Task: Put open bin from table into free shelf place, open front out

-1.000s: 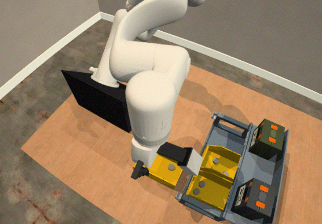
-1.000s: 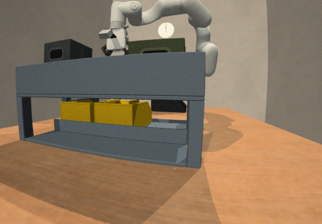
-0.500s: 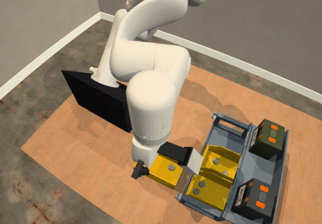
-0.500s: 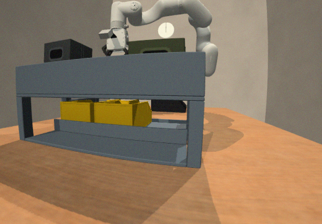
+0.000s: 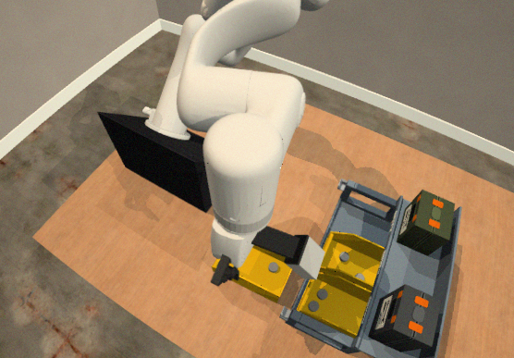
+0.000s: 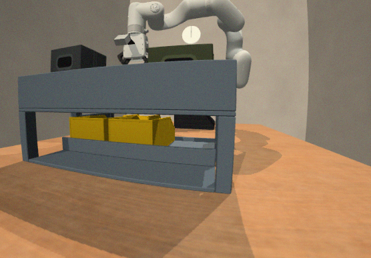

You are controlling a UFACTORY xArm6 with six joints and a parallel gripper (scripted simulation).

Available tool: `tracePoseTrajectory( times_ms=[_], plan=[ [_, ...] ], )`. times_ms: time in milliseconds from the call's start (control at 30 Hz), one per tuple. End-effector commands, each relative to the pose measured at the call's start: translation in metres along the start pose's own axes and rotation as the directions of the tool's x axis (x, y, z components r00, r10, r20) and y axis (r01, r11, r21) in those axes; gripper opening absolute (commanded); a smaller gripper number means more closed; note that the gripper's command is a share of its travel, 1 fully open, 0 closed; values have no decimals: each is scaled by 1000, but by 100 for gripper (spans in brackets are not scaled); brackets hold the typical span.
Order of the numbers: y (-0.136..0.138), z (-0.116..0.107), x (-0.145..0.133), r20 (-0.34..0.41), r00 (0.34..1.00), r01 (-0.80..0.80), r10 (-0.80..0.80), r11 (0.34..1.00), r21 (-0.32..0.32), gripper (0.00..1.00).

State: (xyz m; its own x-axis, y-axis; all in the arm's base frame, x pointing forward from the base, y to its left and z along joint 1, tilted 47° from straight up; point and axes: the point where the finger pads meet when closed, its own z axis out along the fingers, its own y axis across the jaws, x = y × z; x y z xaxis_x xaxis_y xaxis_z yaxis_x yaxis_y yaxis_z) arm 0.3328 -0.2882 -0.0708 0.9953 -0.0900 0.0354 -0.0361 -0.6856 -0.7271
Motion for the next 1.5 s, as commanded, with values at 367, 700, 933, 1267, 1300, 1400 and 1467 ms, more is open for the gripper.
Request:
tracePoseTrajectory(
  times_ms=[367,700,933,1267,1300,1400,1467],
  plan=[
    [1,53,1,-3,1000,1,-1,1000,-4,100],
    [1,61,1,-3,1000,1,-1,1000,-5,100],
    [1,97,1,-3,1000,1,-1,1000,-3,100],
    [1,94,1,-3,1000,1,-1,1000,-4,100],
    [1,93,1,-3,1000,1,-1,1000,-4,100],
    [1,88,1,-3,1000,1,-1,1000,-3,100],
    [1,88,1,-3,1000,1,-1,1000,-3,100]
  ],
)
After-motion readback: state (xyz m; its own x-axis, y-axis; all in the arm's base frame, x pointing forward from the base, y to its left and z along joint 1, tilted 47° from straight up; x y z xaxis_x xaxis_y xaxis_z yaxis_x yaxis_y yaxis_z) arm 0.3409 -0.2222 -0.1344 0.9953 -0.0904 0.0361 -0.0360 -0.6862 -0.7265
